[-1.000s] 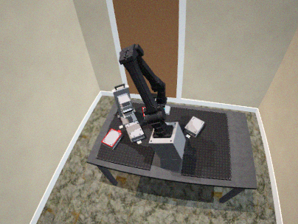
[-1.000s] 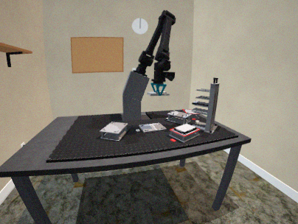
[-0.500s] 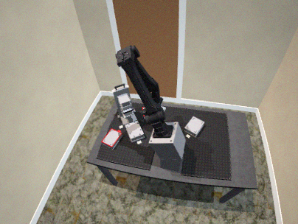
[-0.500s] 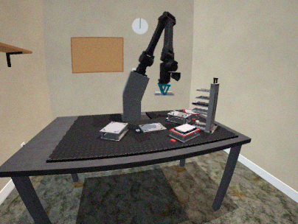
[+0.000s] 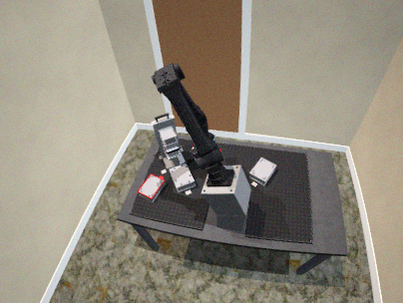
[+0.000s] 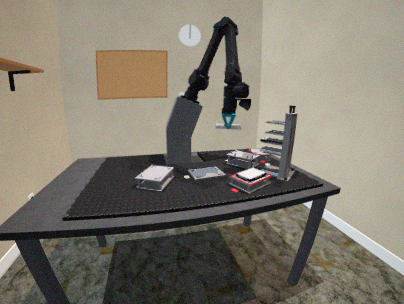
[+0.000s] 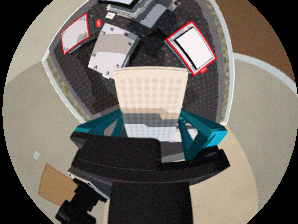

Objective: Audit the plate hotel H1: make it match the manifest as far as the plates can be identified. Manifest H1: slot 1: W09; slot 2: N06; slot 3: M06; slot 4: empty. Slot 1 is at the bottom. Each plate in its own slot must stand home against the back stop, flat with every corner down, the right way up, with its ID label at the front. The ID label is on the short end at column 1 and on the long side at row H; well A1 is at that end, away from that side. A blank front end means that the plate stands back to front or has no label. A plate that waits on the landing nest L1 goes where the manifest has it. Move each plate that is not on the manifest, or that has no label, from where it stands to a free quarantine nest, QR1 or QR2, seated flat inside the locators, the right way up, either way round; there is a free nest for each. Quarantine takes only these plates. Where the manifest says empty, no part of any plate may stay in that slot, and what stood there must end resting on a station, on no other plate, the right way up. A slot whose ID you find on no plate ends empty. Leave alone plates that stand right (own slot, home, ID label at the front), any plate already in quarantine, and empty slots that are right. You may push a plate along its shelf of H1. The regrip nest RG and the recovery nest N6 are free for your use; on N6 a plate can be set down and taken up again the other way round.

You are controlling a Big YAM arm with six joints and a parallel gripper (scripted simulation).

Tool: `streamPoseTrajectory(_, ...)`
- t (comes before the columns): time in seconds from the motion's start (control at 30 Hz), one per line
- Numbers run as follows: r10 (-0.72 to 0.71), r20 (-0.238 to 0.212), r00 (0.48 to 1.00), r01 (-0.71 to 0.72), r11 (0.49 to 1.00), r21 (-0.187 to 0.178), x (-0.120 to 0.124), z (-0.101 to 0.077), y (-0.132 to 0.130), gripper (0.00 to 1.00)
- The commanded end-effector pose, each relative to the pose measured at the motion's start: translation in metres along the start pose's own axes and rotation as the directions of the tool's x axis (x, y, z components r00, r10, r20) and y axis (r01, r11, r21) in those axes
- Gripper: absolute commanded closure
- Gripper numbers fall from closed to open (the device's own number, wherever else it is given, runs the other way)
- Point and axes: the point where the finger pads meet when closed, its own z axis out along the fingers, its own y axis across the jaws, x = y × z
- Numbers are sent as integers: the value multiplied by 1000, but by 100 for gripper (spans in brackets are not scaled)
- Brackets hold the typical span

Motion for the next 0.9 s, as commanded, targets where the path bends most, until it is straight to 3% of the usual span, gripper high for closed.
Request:
streamPoseTrajectory(0.0, 21, 41, 999, -22, 999, 30, -31, -13, -6, 14)
streamPoseTrajectory(0.57, 268, 52, 962, -269, 963, 15, -67, -13, 33, 14)
streamPoseTrajectory(0.87, 323, 56, 945, -324, 946, 9, -87, -14, 58, 14)
